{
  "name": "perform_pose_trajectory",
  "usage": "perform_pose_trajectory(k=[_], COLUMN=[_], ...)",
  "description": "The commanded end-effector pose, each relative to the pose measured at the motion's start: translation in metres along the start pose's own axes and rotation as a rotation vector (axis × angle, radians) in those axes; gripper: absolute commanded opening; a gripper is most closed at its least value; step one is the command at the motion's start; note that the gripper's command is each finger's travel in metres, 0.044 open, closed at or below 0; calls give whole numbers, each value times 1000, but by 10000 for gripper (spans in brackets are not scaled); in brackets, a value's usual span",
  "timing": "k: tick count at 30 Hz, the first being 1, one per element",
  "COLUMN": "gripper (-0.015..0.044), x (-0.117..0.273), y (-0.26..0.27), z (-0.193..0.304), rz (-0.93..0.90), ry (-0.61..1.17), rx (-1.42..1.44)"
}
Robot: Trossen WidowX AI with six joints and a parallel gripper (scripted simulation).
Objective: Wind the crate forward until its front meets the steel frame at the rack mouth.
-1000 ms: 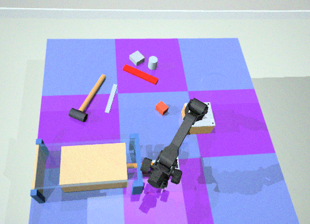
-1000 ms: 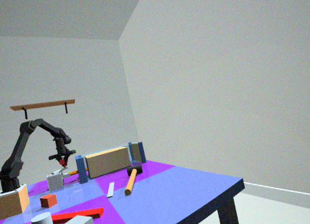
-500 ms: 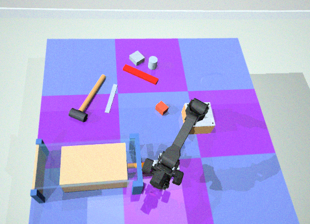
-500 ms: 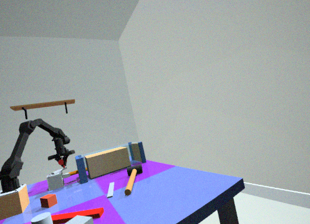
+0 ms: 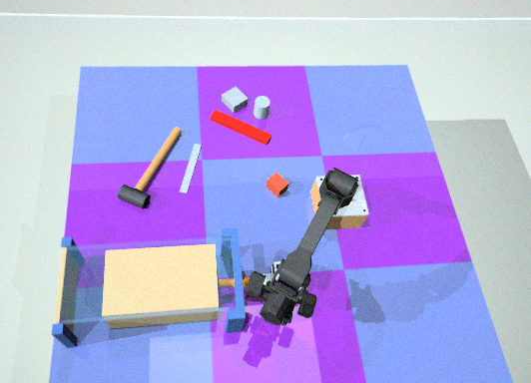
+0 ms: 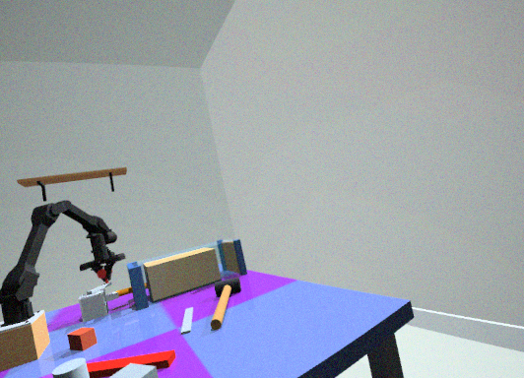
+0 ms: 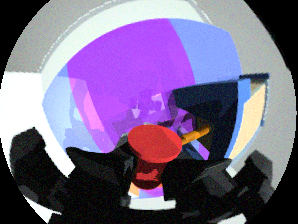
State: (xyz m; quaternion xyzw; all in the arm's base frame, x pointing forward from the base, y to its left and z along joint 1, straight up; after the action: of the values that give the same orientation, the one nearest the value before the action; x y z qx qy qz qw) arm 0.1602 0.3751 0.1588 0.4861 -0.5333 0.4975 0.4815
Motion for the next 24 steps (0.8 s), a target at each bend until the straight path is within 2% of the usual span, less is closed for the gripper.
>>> perform_pose_trajectory(k=[1,24], gripper=[0,0], x=[2,2], y=[24,28], z=[-5,-5], rz=[-56,-56], ry=[-1,-1], rx=[43,43])
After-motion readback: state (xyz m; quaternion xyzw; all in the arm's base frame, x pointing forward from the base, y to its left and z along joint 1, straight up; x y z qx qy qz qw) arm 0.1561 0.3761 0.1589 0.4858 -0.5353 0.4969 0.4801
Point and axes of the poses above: the point midway between the two fingers, 35 mm back from their tips, its own x axis back along the fingers, its own y axis across the jaws, z = x × y, the point moved 10 cm from there along x, back along the fingers, and after that the axes turned 12 degrees about x, right-handed, at the moved point
